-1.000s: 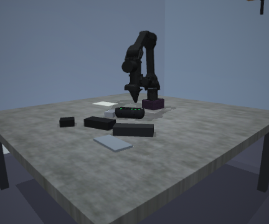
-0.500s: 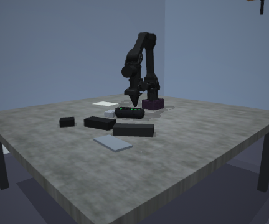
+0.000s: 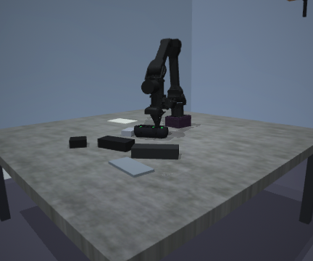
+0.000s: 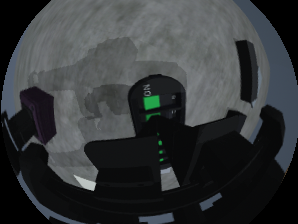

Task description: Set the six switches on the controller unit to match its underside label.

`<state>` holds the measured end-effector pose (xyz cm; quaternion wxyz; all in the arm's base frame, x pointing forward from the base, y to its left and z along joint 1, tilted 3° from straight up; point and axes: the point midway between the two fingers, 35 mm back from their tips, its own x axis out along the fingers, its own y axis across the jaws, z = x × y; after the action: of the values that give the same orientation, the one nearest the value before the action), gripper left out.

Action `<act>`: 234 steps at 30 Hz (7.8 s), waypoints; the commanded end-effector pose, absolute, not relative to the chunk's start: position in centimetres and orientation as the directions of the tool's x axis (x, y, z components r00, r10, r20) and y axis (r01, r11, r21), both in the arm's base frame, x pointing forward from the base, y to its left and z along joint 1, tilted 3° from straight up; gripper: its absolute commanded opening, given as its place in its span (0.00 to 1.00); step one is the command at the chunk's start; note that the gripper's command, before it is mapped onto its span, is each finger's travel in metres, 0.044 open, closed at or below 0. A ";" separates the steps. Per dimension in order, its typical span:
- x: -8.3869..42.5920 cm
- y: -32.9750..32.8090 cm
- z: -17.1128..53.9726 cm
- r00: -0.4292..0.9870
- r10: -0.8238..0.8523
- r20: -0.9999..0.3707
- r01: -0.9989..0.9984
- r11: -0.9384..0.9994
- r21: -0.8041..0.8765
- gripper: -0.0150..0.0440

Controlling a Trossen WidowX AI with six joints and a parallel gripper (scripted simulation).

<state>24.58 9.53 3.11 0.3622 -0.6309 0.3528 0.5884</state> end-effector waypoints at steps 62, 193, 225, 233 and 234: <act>28.9 5.2 7.4 0.053 -0.029 -0.998 -0.870 -0.493 -0.032 0.25; 28.0 2.5 7.6 0.052 -0.031 -0.998 -0.870 -0.493 -0.030 0.25; 28.3 2.3 3.2 0.052 -0.031 -0.998 -0.870 -0.493 -0.030 0.25; 28.3 2.3 3.2 0.052 -0.031 -0.998 -0.870 -0.493 -0.030 0.25; 28.3 2.3 3.2 0.052 -0.031 -0.998 -0.870 -0.493 -0.030 0.25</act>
<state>28.55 2.36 3.51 0.3596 -0.6338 0.3553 0.5855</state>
